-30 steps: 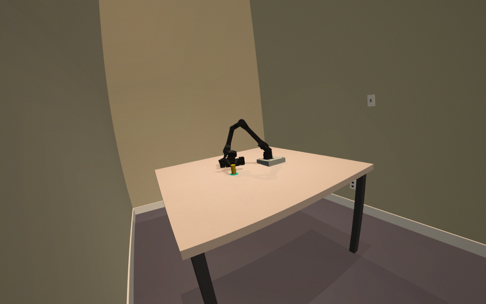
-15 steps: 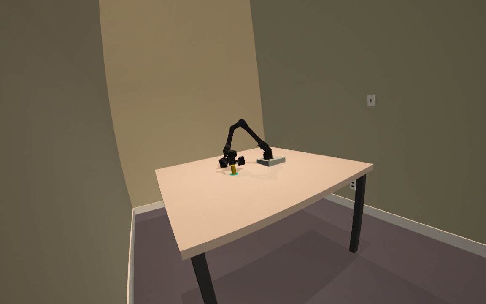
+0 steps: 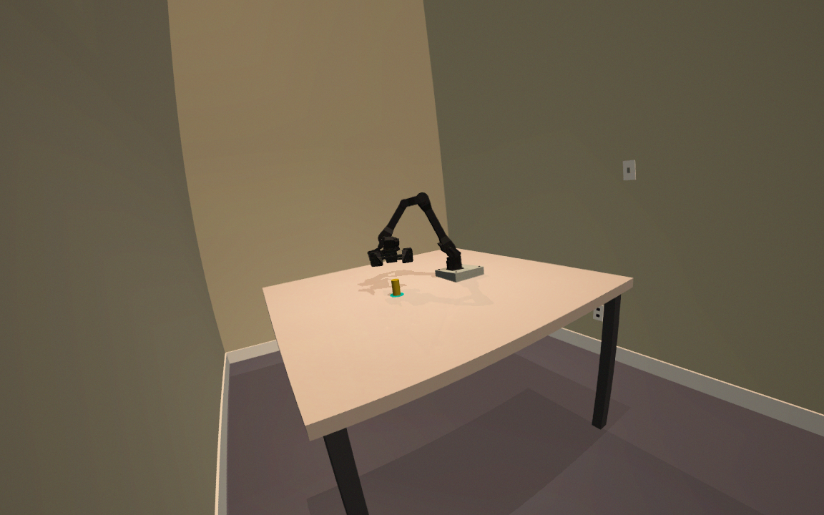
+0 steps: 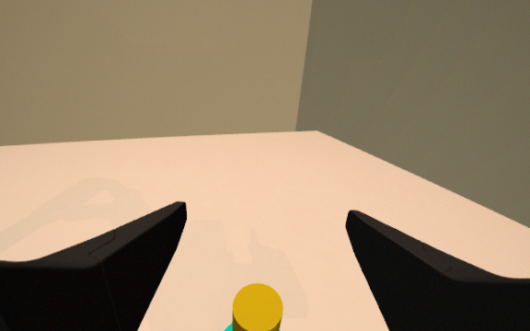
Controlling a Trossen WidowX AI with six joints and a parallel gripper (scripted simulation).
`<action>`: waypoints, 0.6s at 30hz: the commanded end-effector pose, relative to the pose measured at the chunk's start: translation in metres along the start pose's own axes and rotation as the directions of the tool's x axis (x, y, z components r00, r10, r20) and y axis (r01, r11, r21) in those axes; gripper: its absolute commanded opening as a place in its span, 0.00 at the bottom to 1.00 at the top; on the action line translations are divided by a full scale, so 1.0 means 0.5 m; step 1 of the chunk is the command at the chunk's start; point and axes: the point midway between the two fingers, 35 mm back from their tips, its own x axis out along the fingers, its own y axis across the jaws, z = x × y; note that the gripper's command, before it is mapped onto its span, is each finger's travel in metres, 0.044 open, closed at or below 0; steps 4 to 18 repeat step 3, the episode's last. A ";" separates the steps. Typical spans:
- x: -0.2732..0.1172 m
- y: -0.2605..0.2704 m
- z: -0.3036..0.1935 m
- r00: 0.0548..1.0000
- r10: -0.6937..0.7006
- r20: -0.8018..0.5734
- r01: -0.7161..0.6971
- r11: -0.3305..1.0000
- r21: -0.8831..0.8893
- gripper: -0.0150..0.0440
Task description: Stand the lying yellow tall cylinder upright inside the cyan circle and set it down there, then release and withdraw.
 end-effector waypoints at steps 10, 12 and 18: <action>0.020 0.005 0.009 0.993 0.066 -0.097 -0.063 0.997 0.039 0.93; 0.020 0.005 0.009 0.993 0.066 -0.097 -0.063 0.997 0.039 0.93; 0.020 0.005 0.009 0.993 0.066 -0.097 -0.063 0.997 0.039 0.93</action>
